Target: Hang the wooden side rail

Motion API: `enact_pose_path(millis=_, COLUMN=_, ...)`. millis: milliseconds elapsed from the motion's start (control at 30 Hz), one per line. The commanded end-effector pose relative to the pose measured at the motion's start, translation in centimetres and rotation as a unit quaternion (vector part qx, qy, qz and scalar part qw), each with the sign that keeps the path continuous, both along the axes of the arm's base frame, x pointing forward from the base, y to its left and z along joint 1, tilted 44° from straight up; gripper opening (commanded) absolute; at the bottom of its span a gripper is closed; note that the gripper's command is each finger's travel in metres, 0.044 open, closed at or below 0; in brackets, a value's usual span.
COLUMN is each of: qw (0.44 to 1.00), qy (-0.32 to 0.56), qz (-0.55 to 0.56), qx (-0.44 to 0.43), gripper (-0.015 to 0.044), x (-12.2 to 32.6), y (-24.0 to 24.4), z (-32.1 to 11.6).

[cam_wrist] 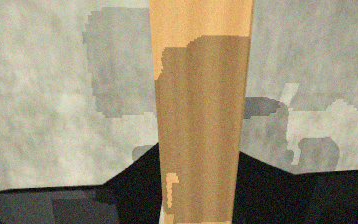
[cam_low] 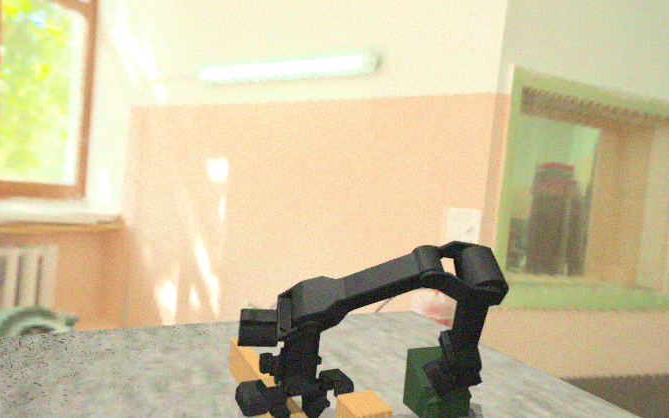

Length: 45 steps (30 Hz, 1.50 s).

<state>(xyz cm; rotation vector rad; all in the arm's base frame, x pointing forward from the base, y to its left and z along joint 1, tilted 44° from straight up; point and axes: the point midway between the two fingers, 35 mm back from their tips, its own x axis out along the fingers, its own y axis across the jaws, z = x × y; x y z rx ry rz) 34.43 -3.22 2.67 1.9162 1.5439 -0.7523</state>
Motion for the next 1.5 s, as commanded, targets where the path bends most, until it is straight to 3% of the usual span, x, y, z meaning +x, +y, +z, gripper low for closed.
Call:
enact_pose_path(millis=0, qw=1.000, qy=0.018, qz=-0.014, qx=0.005, gripper=0.0000, x=-0.71, y=0.12, z=-0.07)
enact_pose_path(millis=1467, qw=1.000, qy=0.018, qz=-0.014, qx=0.005, gripper=0.0000, x=-0.45, y=-0.22, z=0.31)
